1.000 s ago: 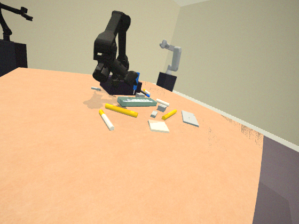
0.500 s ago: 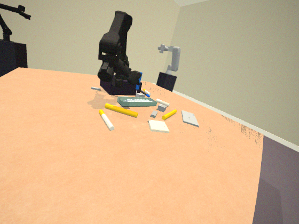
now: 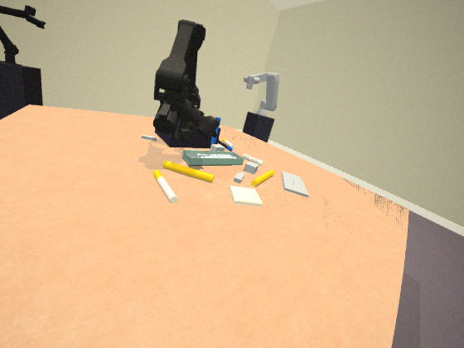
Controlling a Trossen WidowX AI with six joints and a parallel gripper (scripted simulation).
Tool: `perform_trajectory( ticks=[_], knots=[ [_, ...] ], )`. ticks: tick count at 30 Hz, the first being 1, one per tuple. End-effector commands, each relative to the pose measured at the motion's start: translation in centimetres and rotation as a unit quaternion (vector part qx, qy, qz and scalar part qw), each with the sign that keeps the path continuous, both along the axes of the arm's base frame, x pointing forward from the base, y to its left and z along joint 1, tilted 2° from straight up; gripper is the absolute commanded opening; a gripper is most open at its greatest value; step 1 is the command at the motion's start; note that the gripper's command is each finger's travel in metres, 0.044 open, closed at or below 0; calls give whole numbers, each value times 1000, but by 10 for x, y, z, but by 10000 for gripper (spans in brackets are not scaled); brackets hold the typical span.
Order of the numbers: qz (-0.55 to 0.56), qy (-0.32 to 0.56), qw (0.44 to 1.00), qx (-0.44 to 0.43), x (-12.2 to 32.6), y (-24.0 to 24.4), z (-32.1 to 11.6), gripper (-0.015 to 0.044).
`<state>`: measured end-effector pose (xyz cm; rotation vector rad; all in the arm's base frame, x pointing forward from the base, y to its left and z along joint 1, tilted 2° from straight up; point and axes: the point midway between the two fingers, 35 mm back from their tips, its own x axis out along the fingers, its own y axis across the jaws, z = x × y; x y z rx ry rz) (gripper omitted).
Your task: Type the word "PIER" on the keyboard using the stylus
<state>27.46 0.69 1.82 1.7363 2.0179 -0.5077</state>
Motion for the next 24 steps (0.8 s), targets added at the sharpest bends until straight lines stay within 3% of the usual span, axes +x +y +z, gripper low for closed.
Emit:
perform_trajectory(
  ticks=[1,2,5,24],
  knots=[
    [-3,4,1000,2,-1,1,-2,0],
    [-3,4,1000,2,-1,1,-2,0],
    [-3,4,1000,2,0,2,-4,79],
    [-3,4,1000,2,0,2,-12,81]
  ],
)
